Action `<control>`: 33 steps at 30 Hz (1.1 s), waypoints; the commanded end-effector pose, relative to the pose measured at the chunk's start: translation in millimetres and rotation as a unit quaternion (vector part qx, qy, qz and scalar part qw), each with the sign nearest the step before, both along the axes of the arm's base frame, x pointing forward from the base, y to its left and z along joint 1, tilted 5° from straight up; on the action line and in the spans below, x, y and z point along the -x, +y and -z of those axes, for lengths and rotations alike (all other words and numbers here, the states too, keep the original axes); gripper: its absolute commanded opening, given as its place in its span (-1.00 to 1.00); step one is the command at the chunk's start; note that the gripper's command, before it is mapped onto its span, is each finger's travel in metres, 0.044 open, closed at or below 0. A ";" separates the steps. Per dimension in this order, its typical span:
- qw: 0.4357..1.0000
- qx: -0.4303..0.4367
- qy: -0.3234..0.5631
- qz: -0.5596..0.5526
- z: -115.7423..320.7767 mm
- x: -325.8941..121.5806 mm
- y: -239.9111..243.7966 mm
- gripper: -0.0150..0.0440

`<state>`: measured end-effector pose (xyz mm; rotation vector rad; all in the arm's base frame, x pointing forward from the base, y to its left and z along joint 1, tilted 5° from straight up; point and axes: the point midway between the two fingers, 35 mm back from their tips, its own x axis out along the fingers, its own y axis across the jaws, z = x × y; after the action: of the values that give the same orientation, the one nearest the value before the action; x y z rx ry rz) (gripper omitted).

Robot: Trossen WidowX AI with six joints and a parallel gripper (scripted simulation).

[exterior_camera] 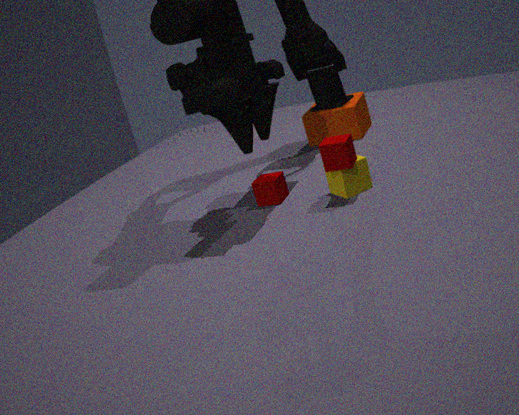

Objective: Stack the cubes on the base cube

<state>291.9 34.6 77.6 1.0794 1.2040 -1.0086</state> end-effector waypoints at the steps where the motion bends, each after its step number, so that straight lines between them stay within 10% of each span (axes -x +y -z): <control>1: 1.000 -0.001 0.000 0.002 14.0 0.8 -0.5 0.41; 33: 1.000 -0.001 0.000 0.002 61.5 -3.6 -1.7 0.32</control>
<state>297.2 33.0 19.6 1.0866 1.1980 -1.0118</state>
